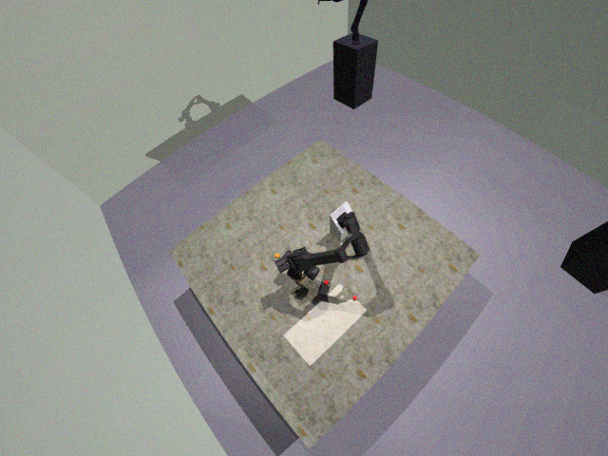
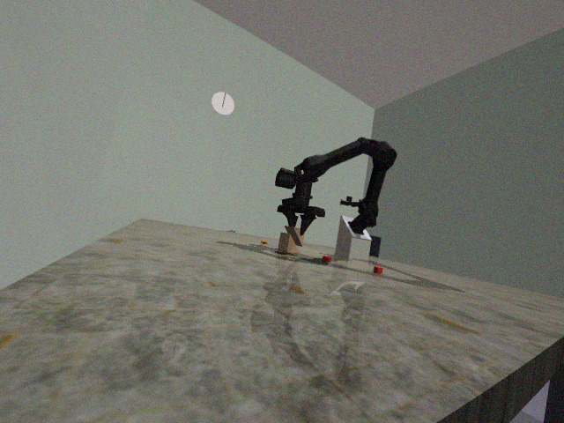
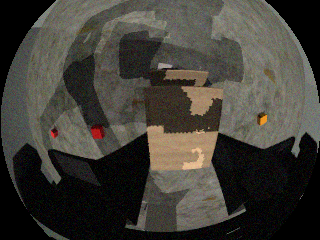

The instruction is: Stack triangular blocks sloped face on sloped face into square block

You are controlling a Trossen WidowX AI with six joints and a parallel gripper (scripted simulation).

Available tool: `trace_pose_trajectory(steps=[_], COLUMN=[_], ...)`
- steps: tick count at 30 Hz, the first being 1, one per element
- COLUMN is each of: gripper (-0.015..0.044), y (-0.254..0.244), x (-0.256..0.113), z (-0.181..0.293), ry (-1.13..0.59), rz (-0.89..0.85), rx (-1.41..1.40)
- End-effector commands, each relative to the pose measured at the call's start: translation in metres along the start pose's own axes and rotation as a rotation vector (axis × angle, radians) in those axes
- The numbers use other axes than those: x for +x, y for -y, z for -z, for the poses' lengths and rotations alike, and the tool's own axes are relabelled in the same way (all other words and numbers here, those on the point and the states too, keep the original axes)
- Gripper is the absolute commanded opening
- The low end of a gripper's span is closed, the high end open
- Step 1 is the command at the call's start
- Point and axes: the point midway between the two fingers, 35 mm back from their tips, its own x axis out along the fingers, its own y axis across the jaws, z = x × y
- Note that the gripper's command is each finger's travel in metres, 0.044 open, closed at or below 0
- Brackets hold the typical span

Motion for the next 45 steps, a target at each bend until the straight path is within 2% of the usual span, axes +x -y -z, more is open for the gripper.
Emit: trace_pose_trajectory(steps=[1, 45], gripper=[0.0, 0.0], y=[0.0, 0.0], x=[0.001, 0.021], z=[0.001, -0.007], ry=[-0.004, -0.005], rz=[-0.006, -0.01], rx=[0.009, 0.012])
